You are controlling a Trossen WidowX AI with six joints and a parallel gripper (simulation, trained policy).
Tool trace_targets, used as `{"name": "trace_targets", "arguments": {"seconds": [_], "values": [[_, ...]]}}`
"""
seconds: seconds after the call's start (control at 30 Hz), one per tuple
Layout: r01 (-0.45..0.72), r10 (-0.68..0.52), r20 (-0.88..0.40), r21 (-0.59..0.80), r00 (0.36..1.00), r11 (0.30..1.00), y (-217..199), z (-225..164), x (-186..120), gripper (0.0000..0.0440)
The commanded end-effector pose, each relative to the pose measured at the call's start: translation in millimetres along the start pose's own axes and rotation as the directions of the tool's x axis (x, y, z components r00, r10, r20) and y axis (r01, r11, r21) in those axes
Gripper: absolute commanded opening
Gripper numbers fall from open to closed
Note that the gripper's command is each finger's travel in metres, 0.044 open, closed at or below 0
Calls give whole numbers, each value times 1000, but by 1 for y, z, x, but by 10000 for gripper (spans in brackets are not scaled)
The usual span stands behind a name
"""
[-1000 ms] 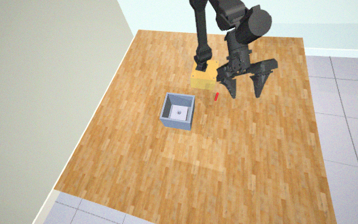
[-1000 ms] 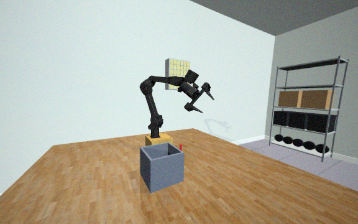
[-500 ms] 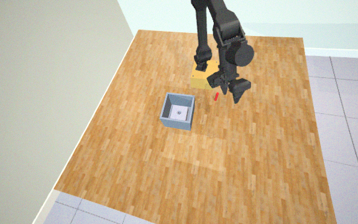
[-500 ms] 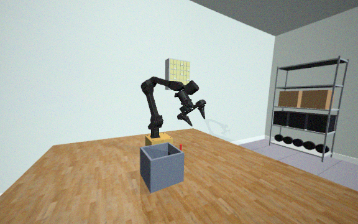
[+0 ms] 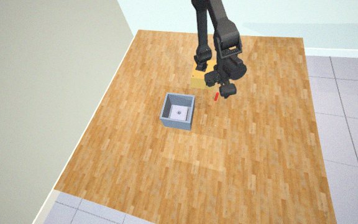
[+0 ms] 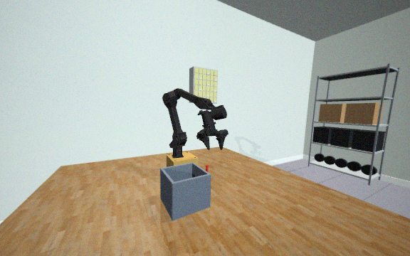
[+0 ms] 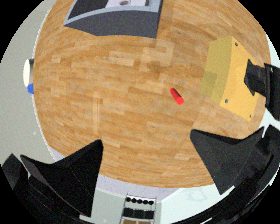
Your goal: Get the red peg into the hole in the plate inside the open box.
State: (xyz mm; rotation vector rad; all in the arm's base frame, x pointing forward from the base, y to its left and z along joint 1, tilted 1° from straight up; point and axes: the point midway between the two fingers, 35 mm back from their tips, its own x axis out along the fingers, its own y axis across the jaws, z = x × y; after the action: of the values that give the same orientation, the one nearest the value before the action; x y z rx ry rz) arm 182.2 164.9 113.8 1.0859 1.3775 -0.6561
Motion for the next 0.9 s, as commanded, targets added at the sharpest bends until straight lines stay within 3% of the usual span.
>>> {"name": "trace_targets", "arguments": {"seconds": [0.0,0.4,0.87], "values": [[73,-73,5,36,997,997,-16,0,6,440],[248,-254,71,86,965,965,-56,5,20,440],[333,-340,156,73,927,940,-73,13,47,439]]}}
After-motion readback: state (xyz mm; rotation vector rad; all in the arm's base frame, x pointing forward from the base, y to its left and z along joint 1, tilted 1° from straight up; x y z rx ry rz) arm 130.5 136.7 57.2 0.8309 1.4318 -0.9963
